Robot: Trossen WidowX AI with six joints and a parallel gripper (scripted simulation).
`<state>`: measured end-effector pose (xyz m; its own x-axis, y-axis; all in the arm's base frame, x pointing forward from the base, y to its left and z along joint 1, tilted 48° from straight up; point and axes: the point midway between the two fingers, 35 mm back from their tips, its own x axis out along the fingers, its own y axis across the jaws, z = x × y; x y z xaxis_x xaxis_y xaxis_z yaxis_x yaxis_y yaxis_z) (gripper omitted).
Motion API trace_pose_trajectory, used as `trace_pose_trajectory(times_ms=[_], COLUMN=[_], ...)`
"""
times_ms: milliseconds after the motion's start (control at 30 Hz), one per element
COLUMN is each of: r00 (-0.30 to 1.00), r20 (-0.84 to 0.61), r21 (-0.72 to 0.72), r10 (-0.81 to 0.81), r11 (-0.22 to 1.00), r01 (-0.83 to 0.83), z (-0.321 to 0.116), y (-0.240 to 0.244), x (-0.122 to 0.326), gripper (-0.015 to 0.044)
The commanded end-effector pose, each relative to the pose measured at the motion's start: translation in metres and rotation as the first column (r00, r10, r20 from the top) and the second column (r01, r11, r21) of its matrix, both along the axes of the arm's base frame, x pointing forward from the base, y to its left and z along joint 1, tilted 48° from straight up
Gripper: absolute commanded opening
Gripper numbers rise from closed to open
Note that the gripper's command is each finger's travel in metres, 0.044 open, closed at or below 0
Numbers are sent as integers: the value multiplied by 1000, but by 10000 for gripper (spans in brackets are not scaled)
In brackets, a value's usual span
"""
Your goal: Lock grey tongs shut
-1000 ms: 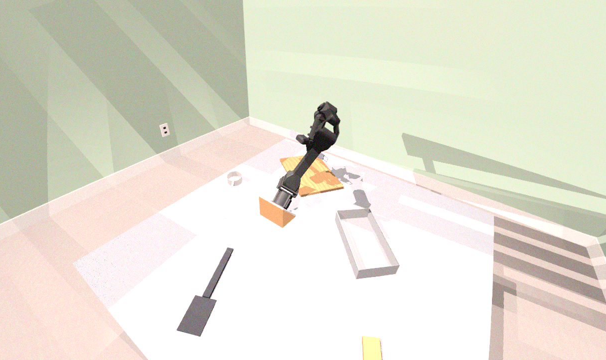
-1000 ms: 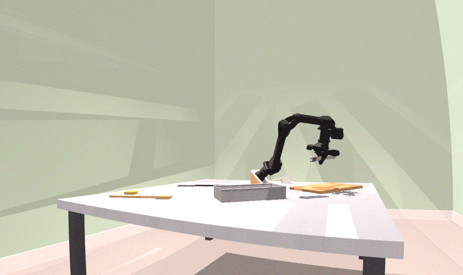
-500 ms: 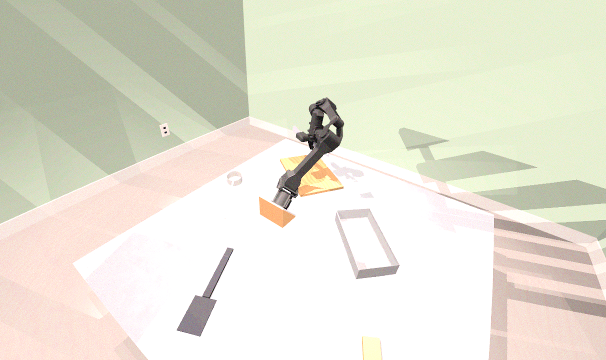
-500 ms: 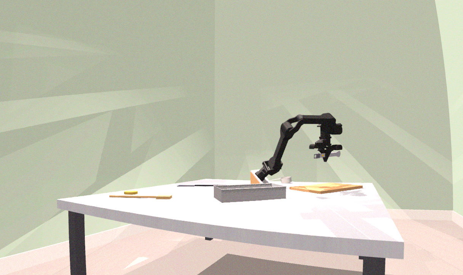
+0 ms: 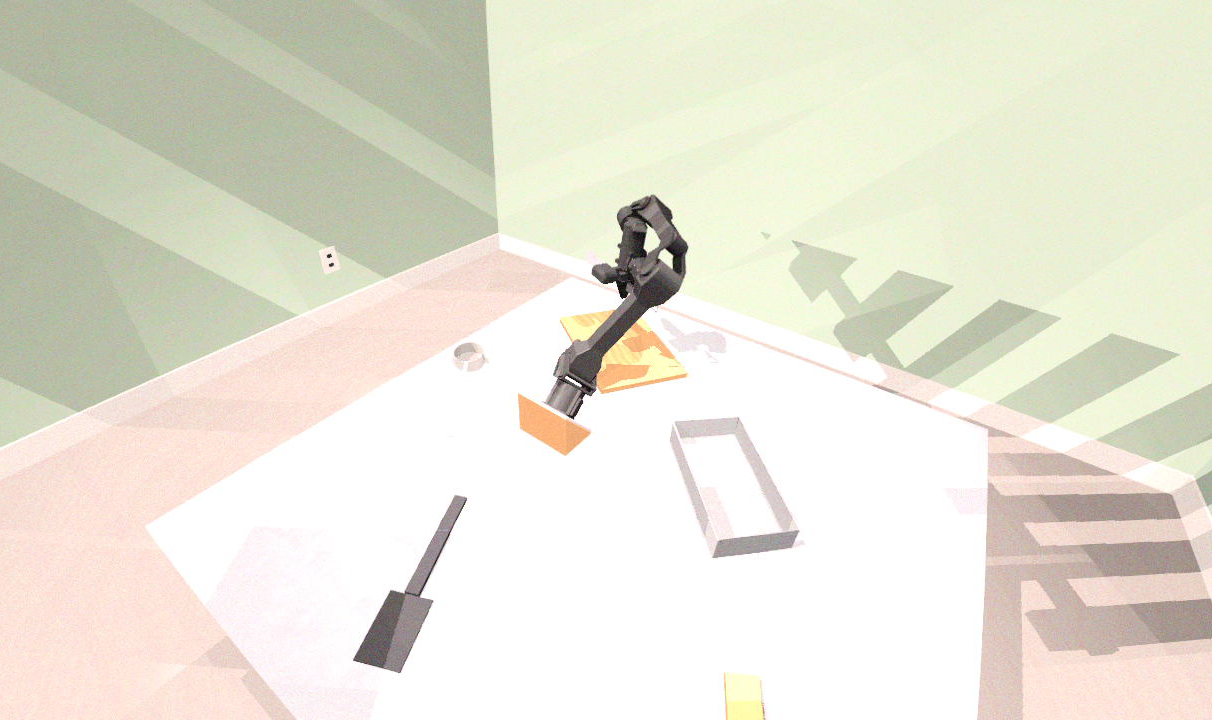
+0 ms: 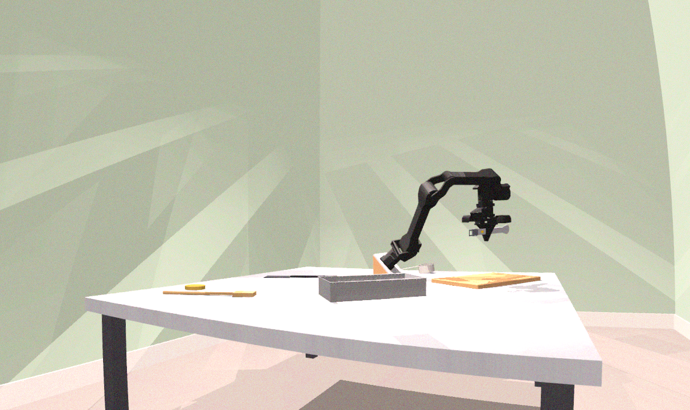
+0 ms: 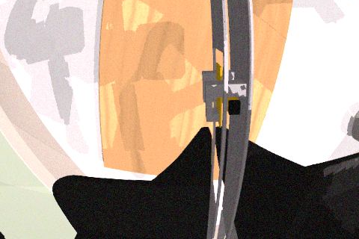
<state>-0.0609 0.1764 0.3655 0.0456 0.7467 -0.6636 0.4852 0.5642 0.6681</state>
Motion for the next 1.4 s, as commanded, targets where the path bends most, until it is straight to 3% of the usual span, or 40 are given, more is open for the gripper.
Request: trace_pose_trajectory(times_ms=[0,1367], r00=[1000,998], r20=[8,51], r21=[-3,4], r10=[0,-26], r11=[1000,1000], r01=[0,26], z=[-4,-42], y=[4,52], x=[-2,-1], gripper=[-150,-150])
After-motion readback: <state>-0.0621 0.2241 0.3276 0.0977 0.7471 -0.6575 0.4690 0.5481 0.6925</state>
